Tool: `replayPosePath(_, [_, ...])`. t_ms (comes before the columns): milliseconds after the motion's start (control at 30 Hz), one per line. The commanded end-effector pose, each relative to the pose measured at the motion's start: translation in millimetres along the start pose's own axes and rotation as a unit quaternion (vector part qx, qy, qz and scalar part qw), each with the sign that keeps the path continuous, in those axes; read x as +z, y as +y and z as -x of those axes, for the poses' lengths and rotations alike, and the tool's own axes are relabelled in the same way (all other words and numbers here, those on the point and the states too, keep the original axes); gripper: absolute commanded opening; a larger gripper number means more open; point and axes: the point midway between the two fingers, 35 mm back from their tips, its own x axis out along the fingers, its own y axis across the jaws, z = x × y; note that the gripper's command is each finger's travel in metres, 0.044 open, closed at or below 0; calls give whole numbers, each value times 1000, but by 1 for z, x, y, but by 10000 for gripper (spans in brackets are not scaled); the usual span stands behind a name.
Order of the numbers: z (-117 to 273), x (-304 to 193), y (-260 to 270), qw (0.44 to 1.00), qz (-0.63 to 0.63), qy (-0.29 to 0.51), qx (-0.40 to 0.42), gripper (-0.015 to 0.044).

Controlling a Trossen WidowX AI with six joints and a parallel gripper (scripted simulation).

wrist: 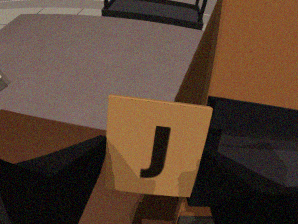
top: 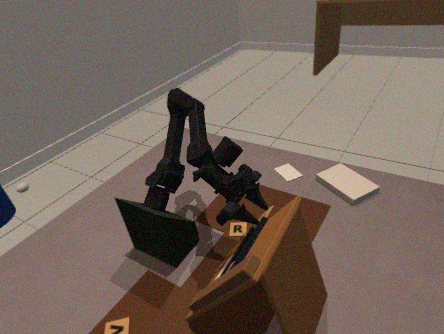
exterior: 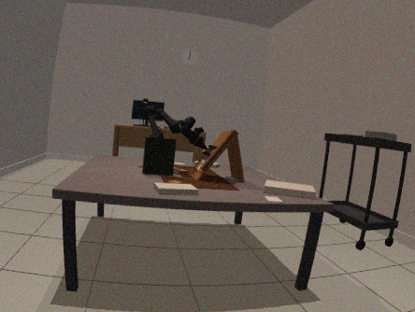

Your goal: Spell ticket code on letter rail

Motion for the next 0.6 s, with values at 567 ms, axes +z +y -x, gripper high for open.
replayPosePath(567, [0, 0, -11, 1000, 2, 0, 1, 0])
